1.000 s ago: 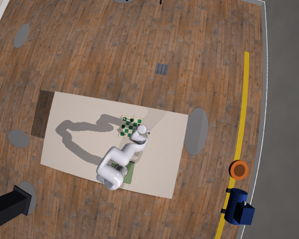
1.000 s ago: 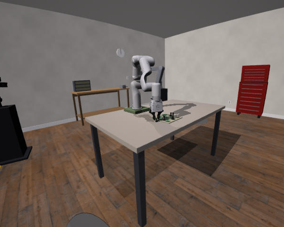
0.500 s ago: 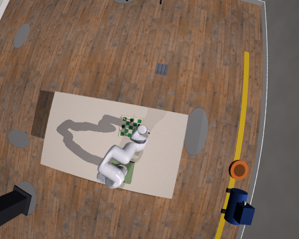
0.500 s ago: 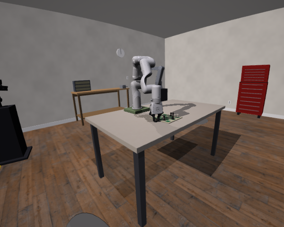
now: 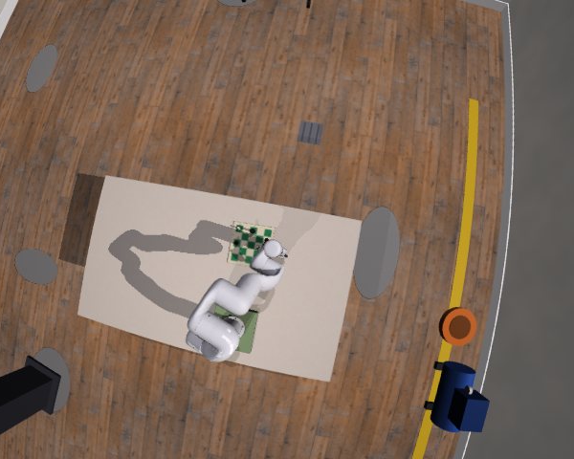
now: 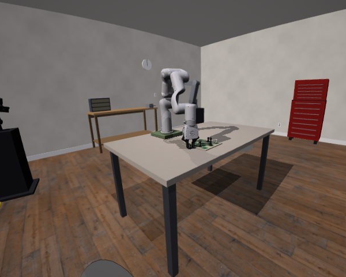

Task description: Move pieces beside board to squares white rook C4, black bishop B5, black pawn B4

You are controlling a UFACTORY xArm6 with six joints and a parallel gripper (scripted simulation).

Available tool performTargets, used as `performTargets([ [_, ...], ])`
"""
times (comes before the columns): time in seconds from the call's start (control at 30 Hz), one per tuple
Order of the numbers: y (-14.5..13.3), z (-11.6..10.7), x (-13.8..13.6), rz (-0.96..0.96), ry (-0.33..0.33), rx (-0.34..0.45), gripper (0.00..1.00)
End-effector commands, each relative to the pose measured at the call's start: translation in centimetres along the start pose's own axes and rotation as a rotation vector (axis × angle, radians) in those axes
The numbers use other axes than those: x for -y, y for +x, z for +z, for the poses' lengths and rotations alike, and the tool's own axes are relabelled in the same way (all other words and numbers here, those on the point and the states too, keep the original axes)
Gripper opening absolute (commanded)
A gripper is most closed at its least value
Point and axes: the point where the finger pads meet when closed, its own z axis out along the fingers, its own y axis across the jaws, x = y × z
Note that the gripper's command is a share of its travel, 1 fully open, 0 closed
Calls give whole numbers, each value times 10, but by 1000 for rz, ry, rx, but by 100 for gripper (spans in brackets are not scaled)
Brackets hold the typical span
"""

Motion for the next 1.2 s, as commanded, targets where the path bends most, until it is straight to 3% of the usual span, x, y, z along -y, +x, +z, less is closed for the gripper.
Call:
performTargets([
  [0.0, -2, -1, 0, 0, 0, 4, 34],
  [0.6, -2, -1, 0, 0, 0, 4, 34],
  [0.63, -2, -1, 0, 0, 0, 4, 0],
  [1.17, -2, -1, 0, 0, 0, 4, 0],
])
